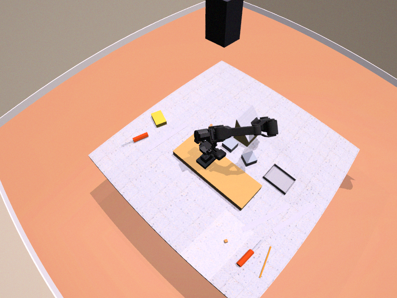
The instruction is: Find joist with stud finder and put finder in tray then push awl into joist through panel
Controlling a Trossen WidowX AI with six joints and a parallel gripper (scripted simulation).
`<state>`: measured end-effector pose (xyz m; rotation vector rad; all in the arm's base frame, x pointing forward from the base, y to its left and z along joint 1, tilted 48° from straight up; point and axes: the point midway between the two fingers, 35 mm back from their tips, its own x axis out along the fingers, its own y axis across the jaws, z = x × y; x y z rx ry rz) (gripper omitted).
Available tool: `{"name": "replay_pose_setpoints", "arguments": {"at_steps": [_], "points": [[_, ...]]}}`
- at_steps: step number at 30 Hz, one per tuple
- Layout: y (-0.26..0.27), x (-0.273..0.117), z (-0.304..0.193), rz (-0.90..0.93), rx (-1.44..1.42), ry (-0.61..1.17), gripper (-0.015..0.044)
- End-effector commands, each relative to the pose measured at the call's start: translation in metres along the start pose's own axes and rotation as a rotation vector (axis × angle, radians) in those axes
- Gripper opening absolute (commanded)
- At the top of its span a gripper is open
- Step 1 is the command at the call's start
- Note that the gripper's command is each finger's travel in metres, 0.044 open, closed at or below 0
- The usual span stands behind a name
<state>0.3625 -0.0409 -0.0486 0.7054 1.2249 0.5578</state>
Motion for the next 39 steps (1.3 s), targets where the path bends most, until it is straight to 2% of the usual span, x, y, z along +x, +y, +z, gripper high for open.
{"name": "replay_pose_setpoints", "arguments": {"at_steps": [1,39], "points": [[-0.010,0.000,0.001,-0.005,-0.004,0.003,0.0000],[-0.086,-0.001,0.001,-0.009,-0.006,0.001,0.0000]]}}
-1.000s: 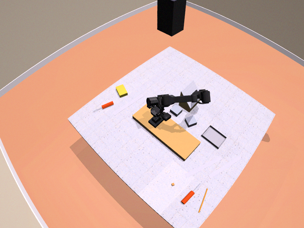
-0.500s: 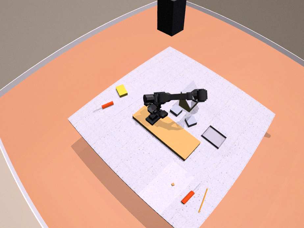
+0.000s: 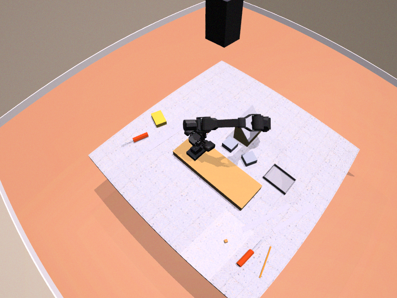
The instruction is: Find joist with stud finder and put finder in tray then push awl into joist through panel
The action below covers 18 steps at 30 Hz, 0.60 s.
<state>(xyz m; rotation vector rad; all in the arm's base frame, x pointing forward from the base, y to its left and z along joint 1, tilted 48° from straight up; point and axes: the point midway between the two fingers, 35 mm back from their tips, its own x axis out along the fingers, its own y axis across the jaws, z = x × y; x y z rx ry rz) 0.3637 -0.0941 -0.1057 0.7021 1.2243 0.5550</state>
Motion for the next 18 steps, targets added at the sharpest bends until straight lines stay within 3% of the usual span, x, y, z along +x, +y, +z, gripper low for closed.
{"name": "replay_pose_setpoints", "arguments": {"at_steps": [1,18], "points": [[-0.010,0.000,0.001,-0.005,-0.005,0.003,0.0000],[-0.044,0.000,0.001,-0.007,-0.006,0.002,0.0000]]}}
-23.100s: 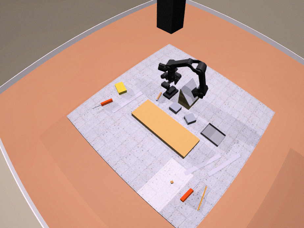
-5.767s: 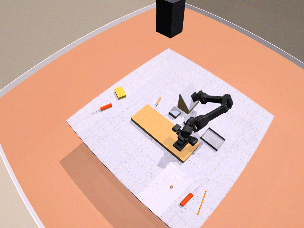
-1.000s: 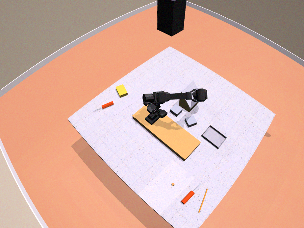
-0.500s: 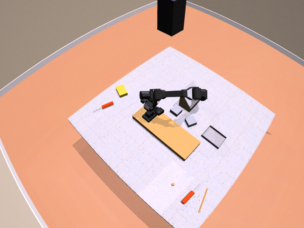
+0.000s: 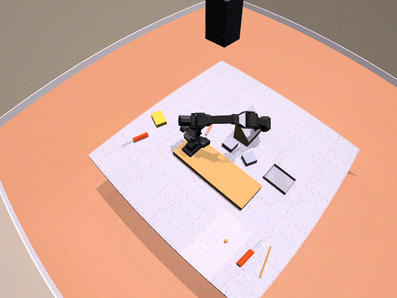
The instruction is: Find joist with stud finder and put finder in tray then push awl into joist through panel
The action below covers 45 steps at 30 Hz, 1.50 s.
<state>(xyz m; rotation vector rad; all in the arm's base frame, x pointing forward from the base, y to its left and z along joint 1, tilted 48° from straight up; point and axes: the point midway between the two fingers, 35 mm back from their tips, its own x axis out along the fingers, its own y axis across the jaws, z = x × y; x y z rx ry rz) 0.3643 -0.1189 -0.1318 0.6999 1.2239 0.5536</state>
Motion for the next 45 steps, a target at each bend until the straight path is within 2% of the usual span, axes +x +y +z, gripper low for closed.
{"name": "replay_pose_setpoints", "arguments": {"at_steps": [1,15,36,45], "points": [[-0.010,0.000,0.001,-0.005,-0.005,0.003,0.0000],[-0.008,-0.004,0.002,-0.002,0.001,0.000,0.0000],[-0.011,-0.094,0.027,-0.009,-0.004,0.004,0.0000],[0.006,-0.098,0.035,-0.008,-0.045,0.006,0.0000]]}}
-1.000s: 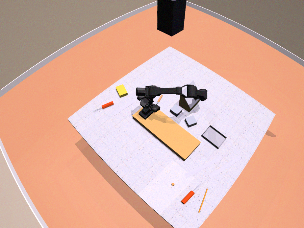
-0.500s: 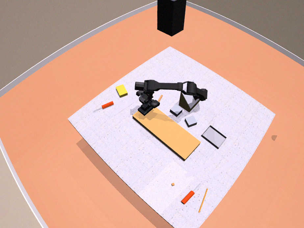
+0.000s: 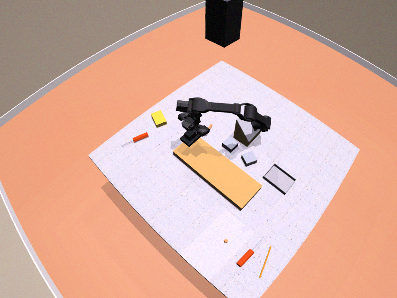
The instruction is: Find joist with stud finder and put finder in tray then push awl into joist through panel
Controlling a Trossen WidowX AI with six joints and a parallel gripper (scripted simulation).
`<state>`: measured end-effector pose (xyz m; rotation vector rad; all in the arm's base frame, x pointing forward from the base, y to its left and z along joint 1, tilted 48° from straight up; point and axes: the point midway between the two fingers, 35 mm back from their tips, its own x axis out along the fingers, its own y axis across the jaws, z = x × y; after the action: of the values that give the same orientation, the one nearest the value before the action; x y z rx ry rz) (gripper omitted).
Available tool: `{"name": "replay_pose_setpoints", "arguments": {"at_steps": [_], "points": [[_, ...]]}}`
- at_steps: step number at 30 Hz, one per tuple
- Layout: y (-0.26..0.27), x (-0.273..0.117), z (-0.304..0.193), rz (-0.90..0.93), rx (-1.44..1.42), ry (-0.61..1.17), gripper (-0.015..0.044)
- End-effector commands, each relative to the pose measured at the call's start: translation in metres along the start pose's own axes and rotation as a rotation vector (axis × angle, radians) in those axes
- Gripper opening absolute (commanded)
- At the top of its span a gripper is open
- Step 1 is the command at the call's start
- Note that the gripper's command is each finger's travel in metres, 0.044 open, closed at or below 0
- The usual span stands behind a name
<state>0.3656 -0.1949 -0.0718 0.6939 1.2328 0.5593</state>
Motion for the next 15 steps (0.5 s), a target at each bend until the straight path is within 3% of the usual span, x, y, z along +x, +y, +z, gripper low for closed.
{"name": "replay_pose_setpoints", "arguments": {"at_steps": [1,15], "points": [[0.019,-0.006,0.011,-0.007,-0.057,-0.003,0.0000],[0.117,-0.007,0.036,0.011,-0.288,0.009,0.0000]]}}
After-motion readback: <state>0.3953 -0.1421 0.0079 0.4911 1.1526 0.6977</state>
